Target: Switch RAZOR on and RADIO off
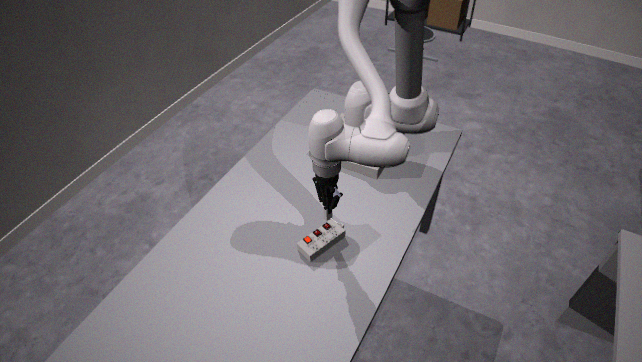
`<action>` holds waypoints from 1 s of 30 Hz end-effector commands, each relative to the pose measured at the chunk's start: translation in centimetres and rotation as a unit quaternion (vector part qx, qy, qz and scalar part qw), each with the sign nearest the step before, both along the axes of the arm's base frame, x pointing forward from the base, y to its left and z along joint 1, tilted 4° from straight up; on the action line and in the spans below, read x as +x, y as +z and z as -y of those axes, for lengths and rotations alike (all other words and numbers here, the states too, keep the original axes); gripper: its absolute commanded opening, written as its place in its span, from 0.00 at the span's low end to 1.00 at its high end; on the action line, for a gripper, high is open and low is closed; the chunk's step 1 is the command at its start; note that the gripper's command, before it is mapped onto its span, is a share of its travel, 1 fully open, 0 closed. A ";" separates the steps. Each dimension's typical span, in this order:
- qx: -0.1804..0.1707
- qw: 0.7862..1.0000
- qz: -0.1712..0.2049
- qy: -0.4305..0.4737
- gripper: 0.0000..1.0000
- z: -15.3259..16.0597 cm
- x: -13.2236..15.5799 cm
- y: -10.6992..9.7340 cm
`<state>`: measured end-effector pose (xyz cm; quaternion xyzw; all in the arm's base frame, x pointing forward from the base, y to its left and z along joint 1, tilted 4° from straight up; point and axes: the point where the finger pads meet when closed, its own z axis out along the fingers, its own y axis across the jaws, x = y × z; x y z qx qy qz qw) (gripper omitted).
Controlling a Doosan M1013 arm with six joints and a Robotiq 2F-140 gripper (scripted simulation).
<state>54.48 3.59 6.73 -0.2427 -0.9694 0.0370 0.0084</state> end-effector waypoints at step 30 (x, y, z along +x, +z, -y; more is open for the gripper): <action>0.000 1.000 0.000 0.000 0.00 0.1 -0.1 -1.8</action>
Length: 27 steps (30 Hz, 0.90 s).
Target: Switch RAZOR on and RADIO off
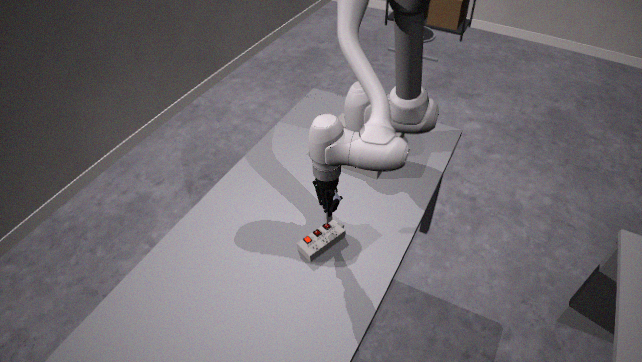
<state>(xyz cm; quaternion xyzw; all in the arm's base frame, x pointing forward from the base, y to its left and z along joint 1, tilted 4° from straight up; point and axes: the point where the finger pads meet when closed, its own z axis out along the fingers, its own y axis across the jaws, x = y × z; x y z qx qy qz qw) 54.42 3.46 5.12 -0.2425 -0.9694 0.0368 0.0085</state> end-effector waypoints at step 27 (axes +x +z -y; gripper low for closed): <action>0.000 1.000 0.000 0.000 0.00 0.2 -0.1 -2.7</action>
